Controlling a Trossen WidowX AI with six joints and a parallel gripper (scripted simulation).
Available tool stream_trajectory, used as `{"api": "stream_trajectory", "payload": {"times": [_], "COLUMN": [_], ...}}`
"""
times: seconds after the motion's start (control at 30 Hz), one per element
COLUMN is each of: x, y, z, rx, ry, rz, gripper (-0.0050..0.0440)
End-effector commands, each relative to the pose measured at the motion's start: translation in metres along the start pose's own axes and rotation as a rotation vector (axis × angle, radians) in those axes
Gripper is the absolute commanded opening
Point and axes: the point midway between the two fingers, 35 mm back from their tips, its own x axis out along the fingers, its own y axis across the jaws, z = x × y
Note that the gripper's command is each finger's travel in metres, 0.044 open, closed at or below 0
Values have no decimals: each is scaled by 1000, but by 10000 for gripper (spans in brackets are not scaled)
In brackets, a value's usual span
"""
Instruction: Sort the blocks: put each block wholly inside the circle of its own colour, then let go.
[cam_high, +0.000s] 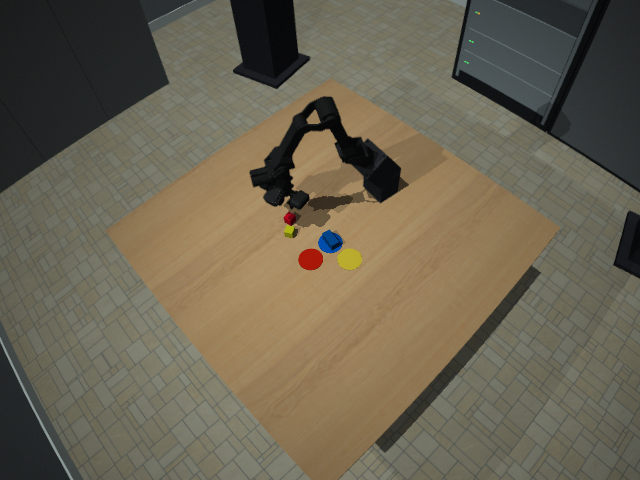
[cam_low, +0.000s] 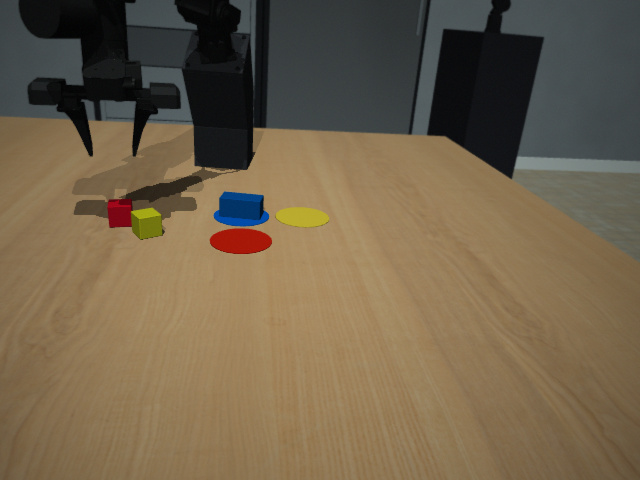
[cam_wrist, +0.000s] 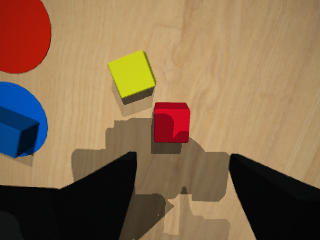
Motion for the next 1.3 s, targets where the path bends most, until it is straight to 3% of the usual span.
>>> {"api": "stream_trajectory", "payload": {"times": [0.0,0.3,0.53,1.07,1.13,1.27], "x": [36,43,68,88,88,85], "y": [3,2,1,2,2,2], "z": [-3,-1,1,0,-1,0], "rx": [4,3,2,2,2,0], "ry": [11,4,1,2,2,-4], "rz": [9,7,2,5,6,2], "gripper": [265,265,265,265,217,190]}}
